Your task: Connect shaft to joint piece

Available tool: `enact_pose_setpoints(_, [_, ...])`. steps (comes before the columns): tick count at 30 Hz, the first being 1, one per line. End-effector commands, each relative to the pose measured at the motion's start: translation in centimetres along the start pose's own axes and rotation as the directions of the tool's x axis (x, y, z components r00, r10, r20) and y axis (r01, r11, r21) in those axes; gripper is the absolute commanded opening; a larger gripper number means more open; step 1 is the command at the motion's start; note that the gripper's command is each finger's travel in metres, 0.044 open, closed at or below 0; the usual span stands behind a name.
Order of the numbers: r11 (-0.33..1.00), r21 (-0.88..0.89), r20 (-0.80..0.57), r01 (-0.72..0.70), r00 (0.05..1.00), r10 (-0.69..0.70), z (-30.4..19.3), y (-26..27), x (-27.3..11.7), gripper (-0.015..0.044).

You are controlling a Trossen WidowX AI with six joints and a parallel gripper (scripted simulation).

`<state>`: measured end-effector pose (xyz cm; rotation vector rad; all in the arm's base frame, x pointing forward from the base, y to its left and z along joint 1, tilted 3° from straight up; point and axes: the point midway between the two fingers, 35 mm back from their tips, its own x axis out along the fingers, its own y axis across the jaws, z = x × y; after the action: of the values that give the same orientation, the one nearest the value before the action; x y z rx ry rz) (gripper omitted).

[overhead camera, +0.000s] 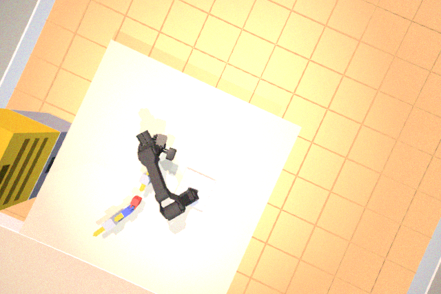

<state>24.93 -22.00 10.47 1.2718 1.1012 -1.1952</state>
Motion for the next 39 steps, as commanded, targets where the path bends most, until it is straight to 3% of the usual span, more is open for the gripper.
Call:
enact_pose_setpoints(1, [0.999,0.047,0.034,-0.014,0.999,0.012,0.0,-0.1,0.5,0.0440])
enact_pose_setpoints(26, [0.999,0.047,0.034,-0.014,0.999,0.012,0.0,-0.1,3.5,0.0440])
enact_pose_setpoints(39, [0.999,0.047,0.034,-0.014,0.999,0.012,0.0,-0.1,3.5,0.0102])
